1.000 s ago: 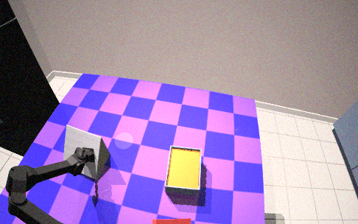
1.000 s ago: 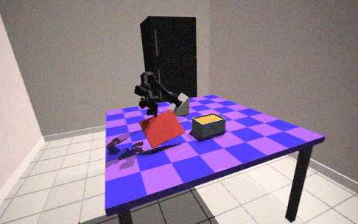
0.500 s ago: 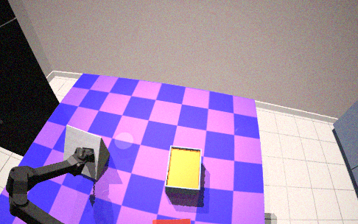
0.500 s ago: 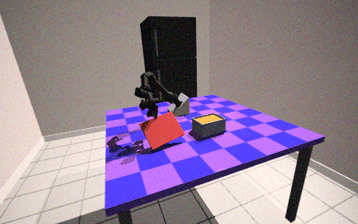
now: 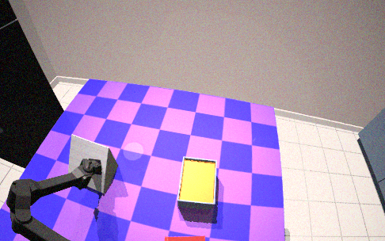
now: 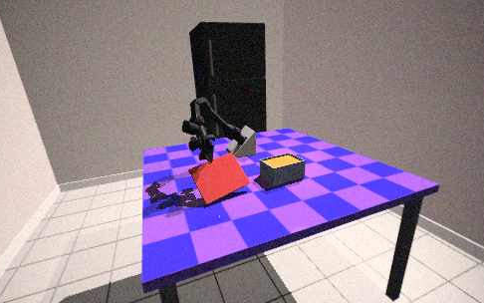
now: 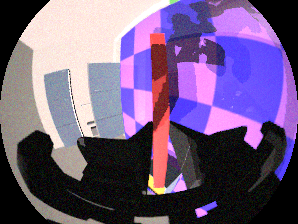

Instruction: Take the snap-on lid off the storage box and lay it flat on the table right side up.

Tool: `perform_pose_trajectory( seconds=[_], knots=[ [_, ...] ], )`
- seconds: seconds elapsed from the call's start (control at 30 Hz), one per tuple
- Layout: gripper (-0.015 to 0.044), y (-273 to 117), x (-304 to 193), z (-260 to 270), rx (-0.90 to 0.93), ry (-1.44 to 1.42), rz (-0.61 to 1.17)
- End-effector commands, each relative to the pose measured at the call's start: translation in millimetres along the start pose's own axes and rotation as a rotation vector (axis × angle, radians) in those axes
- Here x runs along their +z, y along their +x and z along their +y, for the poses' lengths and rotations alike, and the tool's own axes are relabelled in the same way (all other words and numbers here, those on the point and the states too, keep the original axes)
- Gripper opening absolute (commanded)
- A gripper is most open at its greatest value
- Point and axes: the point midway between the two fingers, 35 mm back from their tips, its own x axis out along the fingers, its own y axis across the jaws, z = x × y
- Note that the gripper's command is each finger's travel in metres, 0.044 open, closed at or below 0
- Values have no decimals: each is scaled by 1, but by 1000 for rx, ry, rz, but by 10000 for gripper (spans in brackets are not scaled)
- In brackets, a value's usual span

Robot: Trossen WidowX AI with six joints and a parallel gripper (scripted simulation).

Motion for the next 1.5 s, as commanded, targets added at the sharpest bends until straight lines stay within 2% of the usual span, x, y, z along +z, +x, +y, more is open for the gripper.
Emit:
perform_pose_trajectory(
  seconds=[0.0,1.47],
  knots=[
    [0,3,-1,-2,3,-1,4],
    [0,25,-1,-29,2,-3,3]
  ],
)
